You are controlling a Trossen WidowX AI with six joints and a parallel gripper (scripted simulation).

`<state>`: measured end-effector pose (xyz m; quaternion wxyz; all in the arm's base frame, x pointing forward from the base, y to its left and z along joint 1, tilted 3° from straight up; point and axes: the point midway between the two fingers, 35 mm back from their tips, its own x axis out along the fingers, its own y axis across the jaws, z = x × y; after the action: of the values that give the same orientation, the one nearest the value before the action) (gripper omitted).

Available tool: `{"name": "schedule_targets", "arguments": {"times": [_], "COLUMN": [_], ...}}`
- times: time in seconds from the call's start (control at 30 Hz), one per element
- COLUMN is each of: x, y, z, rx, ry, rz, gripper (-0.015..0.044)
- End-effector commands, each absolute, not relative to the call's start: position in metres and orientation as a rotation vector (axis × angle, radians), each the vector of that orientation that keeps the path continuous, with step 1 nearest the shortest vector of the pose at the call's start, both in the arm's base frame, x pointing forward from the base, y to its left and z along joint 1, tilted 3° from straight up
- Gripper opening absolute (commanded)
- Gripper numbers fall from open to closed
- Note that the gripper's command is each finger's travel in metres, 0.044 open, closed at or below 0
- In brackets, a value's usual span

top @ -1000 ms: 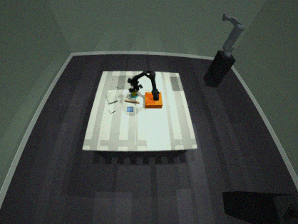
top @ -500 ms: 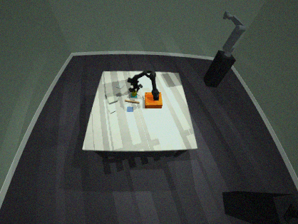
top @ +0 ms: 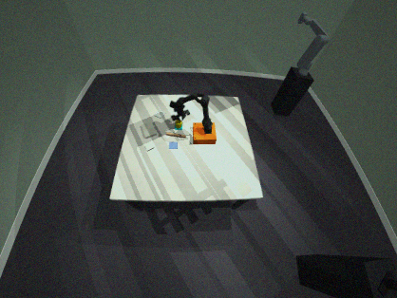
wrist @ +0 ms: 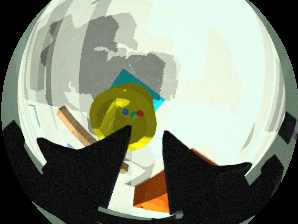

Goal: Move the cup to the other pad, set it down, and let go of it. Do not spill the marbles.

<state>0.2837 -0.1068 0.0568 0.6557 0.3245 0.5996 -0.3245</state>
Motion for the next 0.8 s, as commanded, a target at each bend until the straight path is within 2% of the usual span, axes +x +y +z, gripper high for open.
{"name": "schedule_targets", "arguments": {"times": [0.0, 0.2, 0.57, 0.77], "x": [0.284, 0.281, 0.282, 0.281], "y": [-0.107, -0.107, -0.107, -0.107], "z": [0.065, 0.072, 0.072, 0.095], "rx": [0.735, 0.735, 0.735, 0.735], "ry": [1.357, 1.358, 1.358, 1.358], "rz": [-0.727, -0.726, -0.734, -0.731], "gripper": [0.0147, 0.0147, 0.0435, 0.0440]}}
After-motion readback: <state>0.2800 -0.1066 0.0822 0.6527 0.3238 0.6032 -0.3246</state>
